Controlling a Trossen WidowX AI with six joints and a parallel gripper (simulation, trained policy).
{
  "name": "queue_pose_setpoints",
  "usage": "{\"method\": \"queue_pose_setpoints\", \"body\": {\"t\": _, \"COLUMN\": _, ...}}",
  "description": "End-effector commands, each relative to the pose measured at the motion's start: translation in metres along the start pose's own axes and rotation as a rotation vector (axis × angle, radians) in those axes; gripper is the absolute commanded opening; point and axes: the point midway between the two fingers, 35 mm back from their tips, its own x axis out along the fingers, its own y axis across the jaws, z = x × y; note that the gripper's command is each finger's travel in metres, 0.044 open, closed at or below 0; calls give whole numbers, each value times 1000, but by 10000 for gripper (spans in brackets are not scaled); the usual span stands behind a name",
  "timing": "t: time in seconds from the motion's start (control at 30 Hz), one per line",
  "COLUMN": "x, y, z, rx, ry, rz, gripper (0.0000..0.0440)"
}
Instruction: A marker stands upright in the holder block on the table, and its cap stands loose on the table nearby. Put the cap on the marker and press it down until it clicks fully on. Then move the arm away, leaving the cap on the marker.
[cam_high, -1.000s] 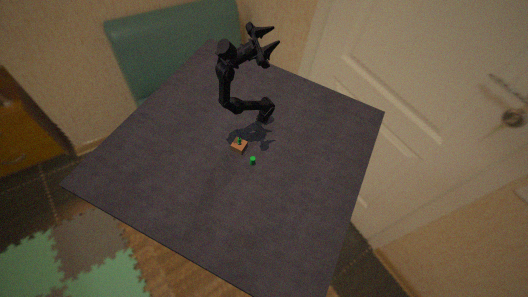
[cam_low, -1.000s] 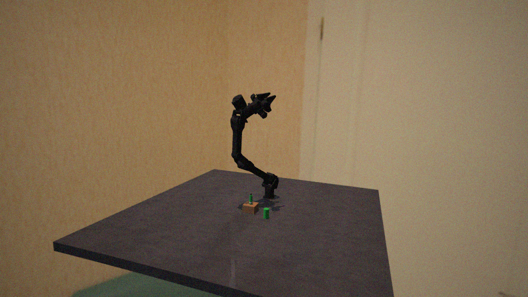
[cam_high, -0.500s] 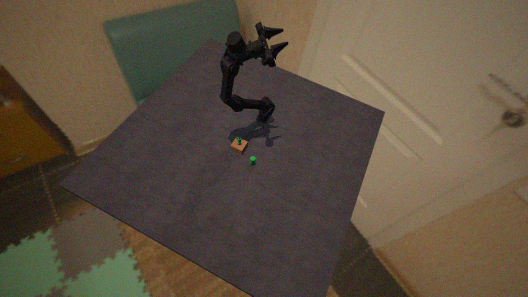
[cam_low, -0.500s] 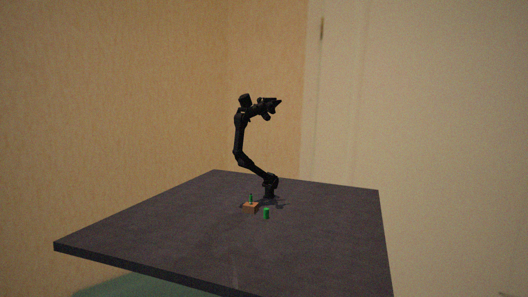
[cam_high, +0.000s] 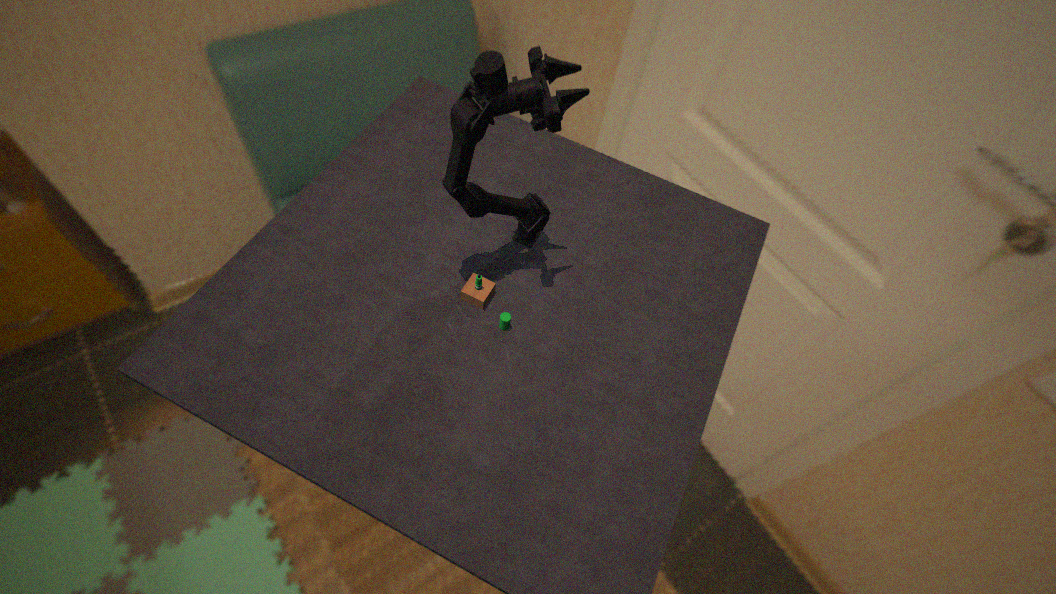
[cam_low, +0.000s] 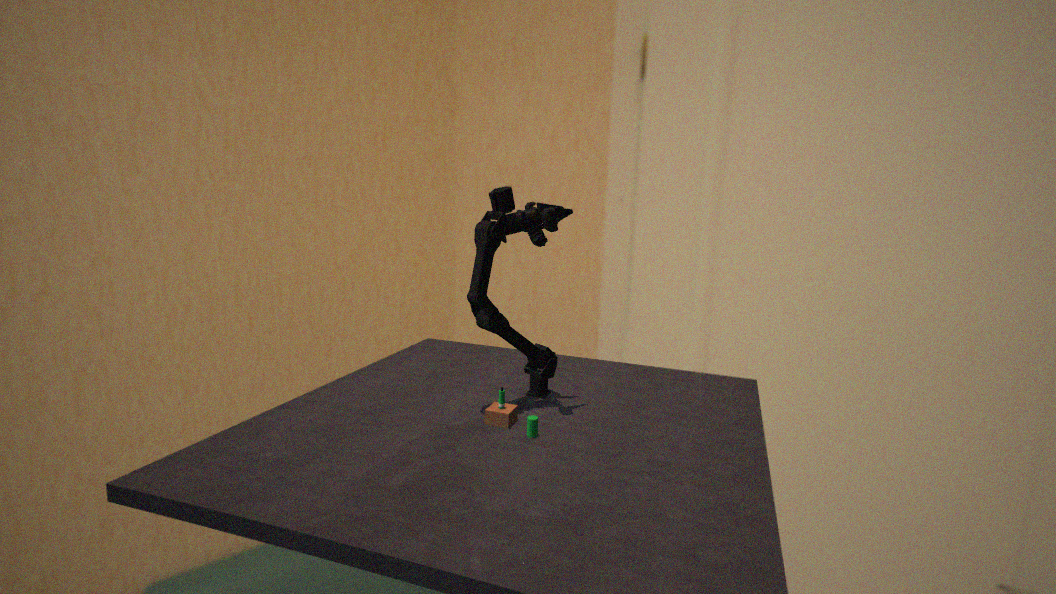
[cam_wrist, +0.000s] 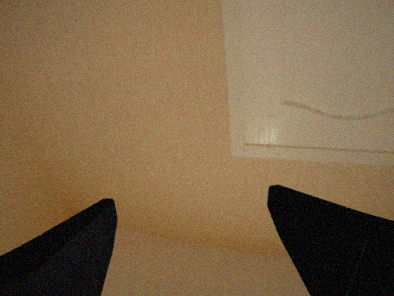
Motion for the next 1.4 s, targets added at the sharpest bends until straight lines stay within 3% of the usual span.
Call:
{"method": "queue_pose_setpoints", "body": {"t": 0.0, "x": 12, "y": -6, "z": 10, "rx": -20, "ry": -52, "rz": 7, "gripper": 315}}
{"method": "queue_pose_setpoints", "body": {"t": 1.37, "x": 76, "y": -14, "z": 89, "rx": -159, "ry": -447, "rz": 161, "gripper": 316}}
